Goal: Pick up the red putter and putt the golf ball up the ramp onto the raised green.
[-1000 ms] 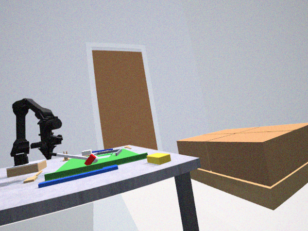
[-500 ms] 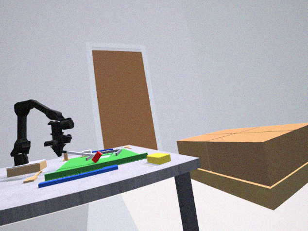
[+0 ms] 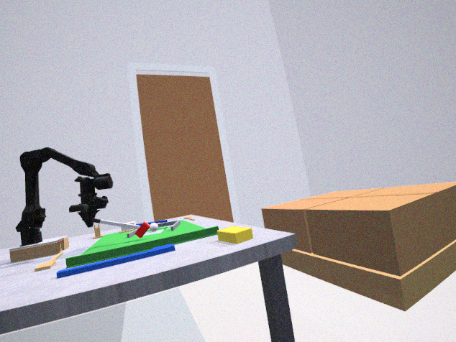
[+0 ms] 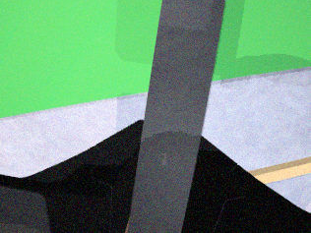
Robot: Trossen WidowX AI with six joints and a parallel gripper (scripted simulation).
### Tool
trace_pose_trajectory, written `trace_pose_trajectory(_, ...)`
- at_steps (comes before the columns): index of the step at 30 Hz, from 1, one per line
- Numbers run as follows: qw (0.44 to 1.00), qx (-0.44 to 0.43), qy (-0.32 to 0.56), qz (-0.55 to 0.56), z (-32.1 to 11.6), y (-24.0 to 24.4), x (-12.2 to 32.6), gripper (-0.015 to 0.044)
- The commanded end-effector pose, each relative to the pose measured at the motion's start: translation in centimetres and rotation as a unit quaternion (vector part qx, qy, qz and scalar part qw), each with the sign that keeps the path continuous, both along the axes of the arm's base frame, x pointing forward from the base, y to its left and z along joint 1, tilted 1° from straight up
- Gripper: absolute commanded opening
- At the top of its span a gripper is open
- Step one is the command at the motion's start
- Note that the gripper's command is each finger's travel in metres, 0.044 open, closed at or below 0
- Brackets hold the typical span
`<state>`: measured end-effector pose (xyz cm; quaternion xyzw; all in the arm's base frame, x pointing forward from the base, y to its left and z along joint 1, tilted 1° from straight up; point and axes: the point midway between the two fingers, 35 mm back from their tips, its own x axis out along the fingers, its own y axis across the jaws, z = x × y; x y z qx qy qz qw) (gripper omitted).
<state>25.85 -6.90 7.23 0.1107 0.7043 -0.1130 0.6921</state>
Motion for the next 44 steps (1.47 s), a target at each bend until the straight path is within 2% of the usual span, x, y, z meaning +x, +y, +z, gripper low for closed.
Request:
trace_pose_trajectory(1, 1.000, -0.006, -0.020, -0.002, 3.2, -0.1, 0.6, 0.0000)
trace_pose_trajectory(5, 1.000, -0.006, -0.020, -0.002, 4.6, 0.0, 0.5, 0.0000)
trace_pose_trajectory(44, 1.000, -0.003, -0.011, 0.000, 3.7, 0.0, 0.3, 0.0000)
